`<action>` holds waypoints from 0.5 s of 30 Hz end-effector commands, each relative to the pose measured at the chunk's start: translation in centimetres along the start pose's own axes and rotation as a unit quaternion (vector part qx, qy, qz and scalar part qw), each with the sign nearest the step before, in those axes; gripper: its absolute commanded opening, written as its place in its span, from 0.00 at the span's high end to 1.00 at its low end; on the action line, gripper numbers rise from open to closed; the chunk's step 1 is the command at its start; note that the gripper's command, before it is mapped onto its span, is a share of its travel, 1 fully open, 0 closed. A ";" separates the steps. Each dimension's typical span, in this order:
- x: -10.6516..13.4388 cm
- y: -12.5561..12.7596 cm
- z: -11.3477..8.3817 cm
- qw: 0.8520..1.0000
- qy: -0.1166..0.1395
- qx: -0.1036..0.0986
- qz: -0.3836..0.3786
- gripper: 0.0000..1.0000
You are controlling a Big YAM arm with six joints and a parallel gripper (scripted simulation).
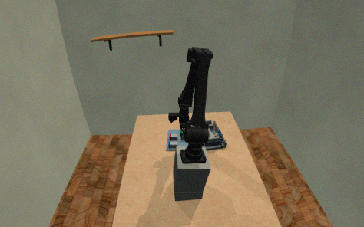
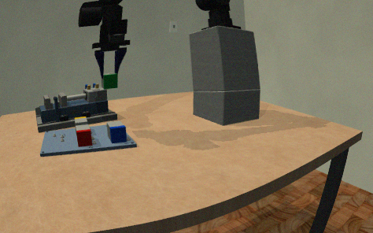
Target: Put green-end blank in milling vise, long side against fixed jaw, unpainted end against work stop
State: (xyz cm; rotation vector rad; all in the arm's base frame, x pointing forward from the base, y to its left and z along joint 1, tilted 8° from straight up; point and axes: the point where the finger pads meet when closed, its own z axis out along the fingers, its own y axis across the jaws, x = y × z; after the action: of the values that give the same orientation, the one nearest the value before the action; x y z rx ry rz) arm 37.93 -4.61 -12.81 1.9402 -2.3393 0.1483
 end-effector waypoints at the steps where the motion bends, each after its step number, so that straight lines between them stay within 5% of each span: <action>1: -0.2 -0.9 -1.2 1.000 -0.002 0.012 0.004 1.00; 15: -0.1 -1.3 -0.6 1.000 -0.002 0.008 0.014 1.00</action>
State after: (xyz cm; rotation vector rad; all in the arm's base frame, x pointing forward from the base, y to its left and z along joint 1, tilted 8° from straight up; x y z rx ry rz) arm 37.97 -4.61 -12.70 1.9322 -2.3478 0.1505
